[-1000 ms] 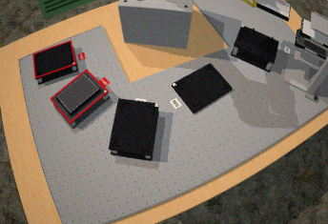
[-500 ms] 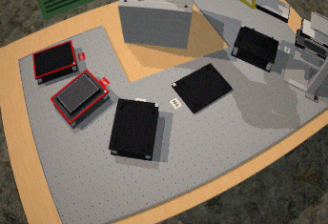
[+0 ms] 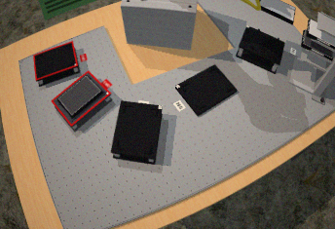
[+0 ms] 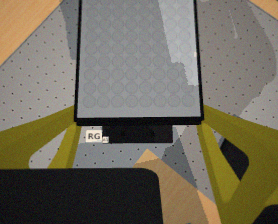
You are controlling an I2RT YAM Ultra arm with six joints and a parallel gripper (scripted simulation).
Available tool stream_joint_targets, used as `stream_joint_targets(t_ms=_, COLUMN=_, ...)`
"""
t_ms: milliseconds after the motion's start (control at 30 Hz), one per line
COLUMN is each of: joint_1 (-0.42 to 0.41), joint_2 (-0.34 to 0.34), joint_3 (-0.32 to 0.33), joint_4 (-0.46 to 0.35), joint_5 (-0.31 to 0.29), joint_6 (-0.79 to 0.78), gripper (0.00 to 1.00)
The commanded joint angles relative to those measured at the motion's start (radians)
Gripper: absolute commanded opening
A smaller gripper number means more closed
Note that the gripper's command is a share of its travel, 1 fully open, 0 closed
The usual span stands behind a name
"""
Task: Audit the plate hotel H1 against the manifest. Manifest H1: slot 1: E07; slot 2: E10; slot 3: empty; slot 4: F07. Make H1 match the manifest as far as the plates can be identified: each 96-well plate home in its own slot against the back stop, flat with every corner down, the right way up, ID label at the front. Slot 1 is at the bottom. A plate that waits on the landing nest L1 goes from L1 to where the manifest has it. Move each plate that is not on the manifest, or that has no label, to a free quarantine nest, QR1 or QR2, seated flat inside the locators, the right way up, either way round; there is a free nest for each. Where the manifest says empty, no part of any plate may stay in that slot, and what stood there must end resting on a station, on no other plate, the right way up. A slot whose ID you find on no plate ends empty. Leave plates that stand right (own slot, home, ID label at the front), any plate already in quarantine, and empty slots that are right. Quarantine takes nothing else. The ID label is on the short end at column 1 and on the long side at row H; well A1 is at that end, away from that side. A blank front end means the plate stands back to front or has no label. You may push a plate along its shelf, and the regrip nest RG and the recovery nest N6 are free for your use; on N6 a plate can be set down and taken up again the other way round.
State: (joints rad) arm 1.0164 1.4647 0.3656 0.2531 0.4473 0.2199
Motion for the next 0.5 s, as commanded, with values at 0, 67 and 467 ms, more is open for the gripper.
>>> stream_joint_targets(t_ms=0, joint_1=-0.004, joint_2=0.014, joint_3=0.013, joint_4=0.041, joint_5=0.002, joint_6=-0.009, gripper=0.86)
stream_joint_targets(t_ms=67, joint_1=-0.005, joint_2=0.02, joint_3=-0.003, joint_4=0.048, joint_5=0.0, joint_6=-0.009, gripper=0.86)
stream_joint_targets(t_ms=467, joint_1=-0.009, joint_2=0.034, joint_3=0.012, joint_4=0.084, joint_5=-0.001, joint_6=-0.013, gripper=0.86)
